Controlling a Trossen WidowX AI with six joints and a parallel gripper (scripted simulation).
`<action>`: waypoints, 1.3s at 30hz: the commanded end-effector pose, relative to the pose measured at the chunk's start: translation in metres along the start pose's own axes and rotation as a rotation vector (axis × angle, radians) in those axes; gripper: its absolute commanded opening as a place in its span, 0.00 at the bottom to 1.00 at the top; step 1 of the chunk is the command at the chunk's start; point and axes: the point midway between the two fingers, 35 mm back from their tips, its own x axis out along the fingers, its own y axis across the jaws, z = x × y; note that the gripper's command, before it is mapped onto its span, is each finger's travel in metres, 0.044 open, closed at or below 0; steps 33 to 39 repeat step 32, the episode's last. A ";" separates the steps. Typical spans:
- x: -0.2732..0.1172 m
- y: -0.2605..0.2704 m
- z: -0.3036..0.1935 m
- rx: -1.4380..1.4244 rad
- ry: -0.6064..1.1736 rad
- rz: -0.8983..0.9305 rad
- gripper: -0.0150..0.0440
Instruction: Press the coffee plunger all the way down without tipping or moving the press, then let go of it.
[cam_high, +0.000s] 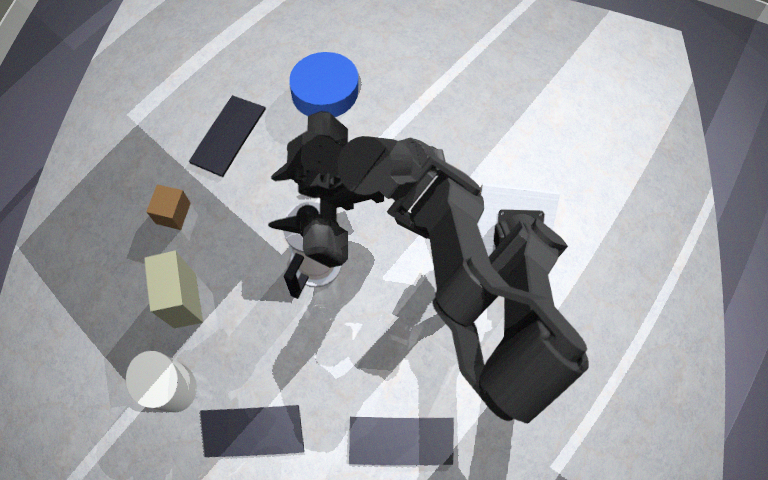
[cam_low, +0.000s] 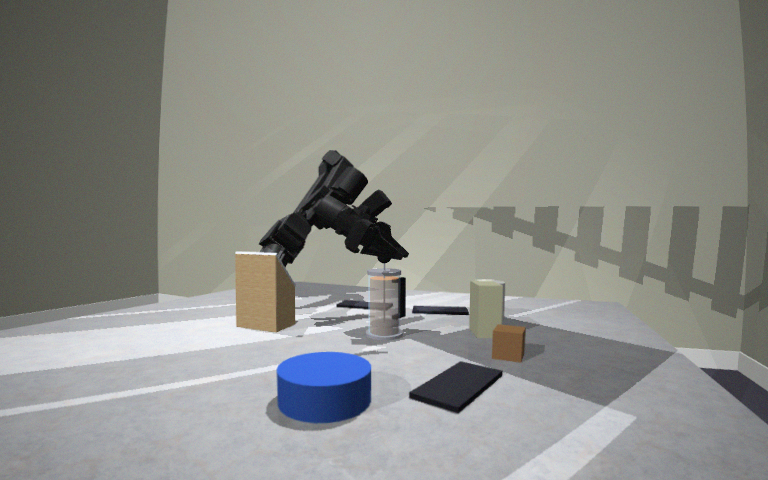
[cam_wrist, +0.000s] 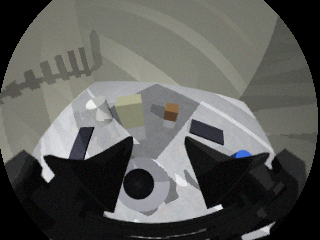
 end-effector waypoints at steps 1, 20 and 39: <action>0.000 -0.002 0.000 -0.001 -0.004 -0.010 0.94; -0.049 0.006 0.044 -0.010 0.003 -0.035 1.00; -0.075 0.024 0.050 0.007 0.009 -0.013 1.00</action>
